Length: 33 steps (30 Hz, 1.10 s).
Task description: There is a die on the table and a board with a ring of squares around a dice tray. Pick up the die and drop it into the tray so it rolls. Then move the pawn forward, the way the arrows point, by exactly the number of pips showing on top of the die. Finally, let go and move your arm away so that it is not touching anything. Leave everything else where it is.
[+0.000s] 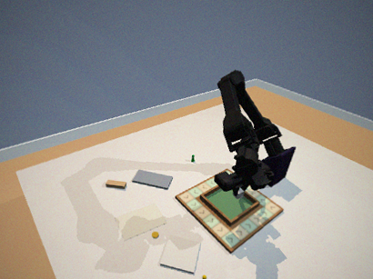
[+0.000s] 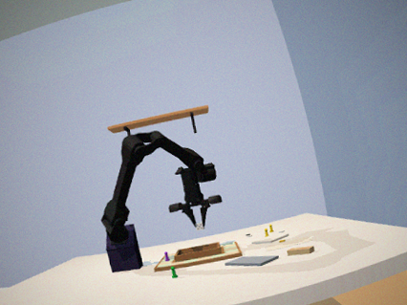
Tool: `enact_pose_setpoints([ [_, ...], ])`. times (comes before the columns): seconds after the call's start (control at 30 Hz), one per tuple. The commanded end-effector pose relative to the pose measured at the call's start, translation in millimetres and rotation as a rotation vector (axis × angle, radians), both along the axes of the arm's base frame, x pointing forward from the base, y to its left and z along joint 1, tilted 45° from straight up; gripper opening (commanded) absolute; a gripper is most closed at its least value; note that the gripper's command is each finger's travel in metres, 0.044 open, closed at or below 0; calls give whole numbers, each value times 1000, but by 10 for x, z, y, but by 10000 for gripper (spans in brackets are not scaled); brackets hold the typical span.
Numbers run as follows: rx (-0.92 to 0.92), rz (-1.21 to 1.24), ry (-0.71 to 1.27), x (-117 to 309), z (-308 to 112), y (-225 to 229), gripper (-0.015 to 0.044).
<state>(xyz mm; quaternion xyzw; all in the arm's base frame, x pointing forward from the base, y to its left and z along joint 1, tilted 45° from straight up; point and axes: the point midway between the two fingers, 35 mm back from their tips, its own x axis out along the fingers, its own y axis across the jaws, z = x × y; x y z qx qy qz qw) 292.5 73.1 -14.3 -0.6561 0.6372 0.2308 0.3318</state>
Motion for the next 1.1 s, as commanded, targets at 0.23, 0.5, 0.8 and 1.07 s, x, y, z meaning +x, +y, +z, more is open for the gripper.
enact_pose_setpoints([
  [0.23,-35,118,125,-198,181,-450,0],
  [0.5,103,91,176,-244,123,-490,0],
  [0.8,395,78,222,-290,51,-510,0],
  [1.07,650,121,198,-286,39,-506,0],
])
